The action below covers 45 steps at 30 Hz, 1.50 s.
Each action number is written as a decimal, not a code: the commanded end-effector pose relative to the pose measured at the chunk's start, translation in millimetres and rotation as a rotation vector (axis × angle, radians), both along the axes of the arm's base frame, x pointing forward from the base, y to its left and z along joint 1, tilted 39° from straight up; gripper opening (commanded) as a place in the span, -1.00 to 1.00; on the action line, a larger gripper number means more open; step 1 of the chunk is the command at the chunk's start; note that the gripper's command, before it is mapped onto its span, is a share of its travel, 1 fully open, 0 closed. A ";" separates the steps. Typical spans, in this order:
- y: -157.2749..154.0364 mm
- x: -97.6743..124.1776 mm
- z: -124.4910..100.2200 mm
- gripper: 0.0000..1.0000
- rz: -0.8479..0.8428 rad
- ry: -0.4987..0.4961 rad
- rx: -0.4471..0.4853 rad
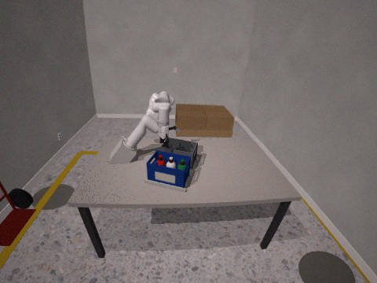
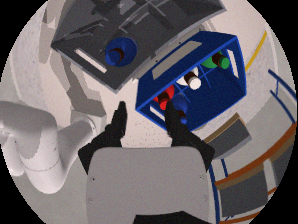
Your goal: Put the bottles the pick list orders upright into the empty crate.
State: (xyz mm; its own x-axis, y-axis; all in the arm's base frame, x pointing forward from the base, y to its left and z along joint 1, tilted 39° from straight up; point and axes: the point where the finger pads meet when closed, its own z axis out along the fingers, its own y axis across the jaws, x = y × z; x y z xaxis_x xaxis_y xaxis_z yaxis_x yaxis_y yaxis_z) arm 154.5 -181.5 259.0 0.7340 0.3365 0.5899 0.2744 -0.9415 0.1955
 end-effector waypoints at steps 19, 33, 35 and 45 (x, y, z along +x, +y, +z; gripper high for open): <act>-91.6 -33.4 -29.2 0.29 0.003 -0.002 0.002; -139.3 -51.6 -45.0 0.29 0.003 -0.002 0.001; -139.3 -51.6 -45.0 0.29 0.003 -0.002 0.001; -139.3 -50.8 -45.9 0.29 0.003 -0.002 0.001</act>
State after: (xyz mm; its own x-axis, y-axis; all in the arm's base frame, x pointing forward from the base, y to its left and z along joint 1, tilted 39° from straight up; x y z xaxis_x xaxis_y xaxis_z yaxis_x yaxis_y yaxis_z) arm 103.6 -319.9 213.0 0.7315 0.3373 0.5926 0.2778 -0.9411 0.1928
